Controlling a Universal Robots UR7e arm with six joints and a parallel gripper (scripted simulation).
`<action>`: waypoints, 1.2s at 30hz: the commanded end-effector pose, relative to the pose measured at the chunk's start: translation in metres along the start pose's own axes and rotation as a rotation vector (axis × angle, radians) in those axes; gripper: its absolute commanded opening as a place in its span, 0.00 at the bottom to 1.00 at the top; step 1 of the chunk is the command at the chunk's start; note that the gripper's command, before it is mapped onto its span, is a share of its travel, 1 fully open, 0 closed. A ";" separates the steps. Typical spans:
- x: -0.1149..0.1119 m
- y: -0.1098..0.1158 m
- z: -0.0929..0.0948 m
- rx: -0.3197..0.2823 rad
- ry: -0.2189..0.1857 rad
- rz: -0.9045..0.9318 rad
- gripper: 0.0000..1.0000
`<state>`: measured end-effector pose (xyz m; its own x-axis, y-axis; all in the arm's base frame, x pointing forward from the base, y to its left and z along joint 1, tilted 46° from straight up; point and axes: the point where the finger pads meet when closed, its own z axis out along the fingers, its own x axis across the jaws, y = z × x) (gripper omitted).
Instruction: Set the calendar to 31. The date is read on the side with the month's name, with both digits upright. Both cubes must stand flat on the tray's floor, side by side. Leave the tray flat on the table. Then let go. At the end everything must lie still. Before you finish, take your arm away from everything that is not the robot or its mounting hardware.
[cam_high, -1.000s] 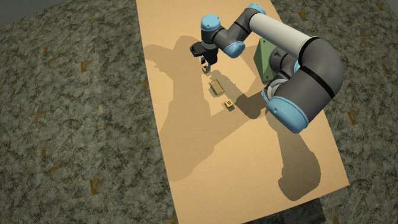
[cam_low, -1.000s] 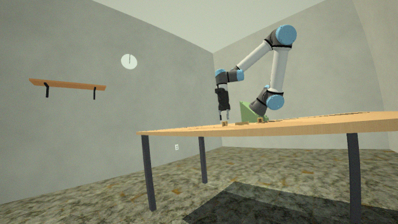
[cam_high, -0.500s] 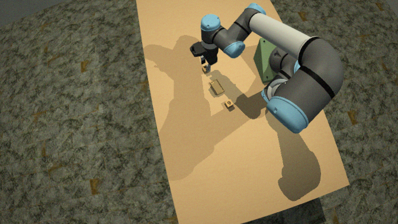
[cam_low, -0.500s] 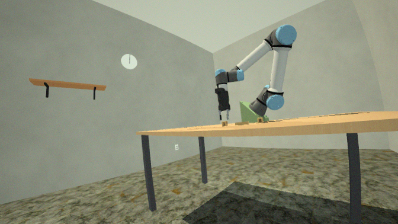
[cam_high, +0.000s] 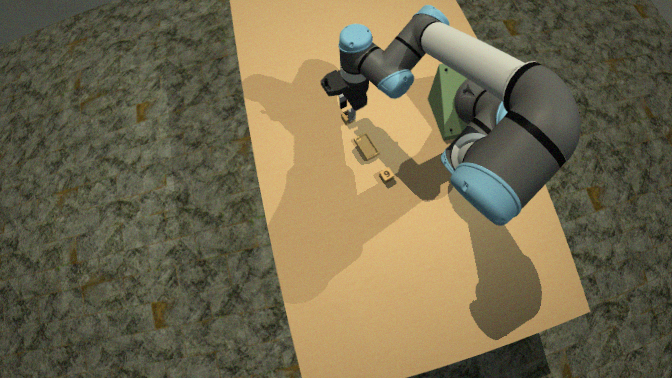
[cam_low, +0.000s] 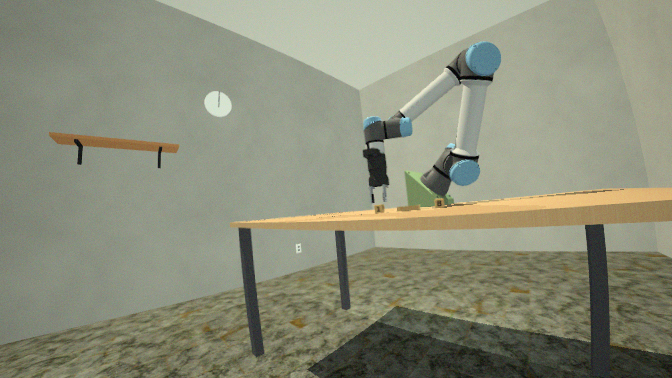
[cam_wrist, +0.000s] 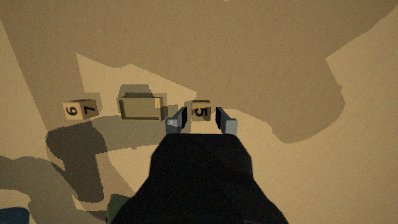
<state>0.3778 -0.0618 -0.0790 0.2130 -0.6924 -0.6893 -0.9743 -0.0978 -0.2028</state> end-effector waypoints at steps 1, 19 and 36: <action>-0.001 0.000 0.001 0.000 -0.001 0.000 0.90; -0.001 0.000 0.001 0.000 -0.001 0.000 0.90; -0.002 0.001 0.012 -0.001 -0.005 0.002 0.90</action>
<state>0.3782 -0.0594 -0.0808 0.2133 -0.6926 -0.6891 -0.9743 -0.0980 -0.2030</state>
